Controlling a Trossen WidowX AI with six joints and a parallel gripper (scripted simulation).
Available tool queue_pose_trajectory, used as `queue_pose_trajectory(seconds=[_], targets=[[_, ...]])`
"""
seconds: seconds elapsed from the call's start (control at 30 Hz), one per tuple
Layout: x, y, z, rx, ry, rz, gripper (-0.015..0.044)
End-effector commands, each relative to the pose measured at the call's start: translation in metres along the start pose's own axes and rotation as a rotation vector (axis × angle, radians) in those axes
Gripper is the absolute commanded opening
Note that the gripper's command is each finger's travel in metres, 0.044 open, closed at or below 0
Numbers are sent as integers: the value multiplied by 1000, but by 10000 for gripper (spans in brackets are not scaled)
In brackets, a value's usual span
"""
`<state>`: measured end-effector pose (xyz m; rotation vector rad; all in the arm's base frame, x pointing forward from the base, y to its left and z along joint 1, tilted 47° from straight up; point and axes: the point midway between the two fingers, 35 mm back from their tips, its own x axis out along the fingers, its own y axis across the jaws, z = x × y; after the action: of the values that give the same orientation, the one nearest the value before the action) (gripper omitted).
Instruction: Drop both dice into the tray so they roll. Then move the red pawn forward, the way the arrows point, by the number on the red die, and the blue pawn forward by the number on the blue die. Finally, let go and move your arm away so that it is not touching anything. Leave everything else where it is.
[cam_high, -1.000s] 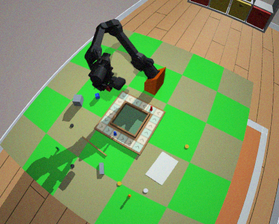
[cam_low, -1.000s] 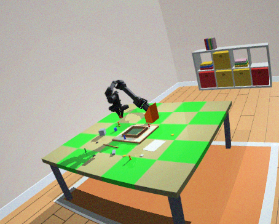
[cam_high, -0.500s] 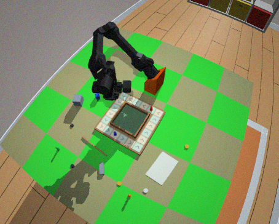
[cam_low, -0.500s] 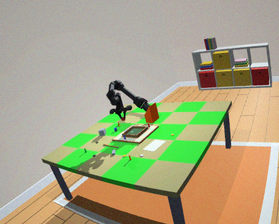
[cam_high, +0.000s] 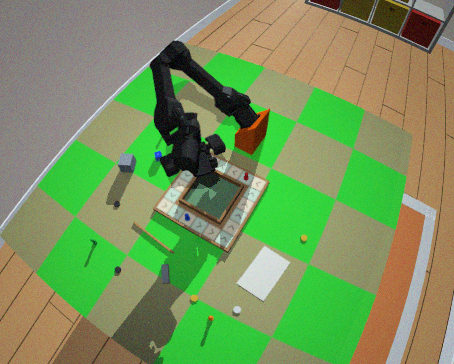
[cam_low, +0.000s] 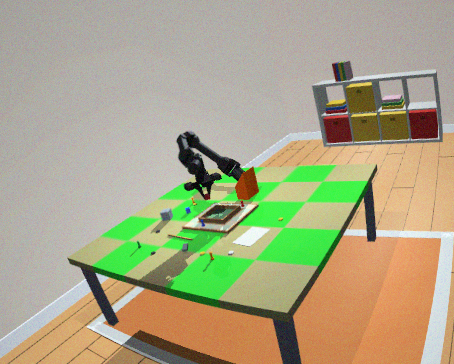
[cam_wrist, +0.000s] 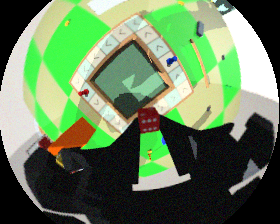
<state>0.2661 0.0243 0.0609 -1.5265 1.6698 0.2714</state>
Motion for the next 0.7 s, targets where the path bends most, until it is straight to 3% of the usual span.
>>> queue_pose_trajectory(seconds=[0.0, 0.4, 0.67], targets=[[5, 6, 14, -130, 3, 7, 0], [18, 24, 53, -533, 6, 7, 0], [21, 27, 54, -555, -31, 41, 0]])
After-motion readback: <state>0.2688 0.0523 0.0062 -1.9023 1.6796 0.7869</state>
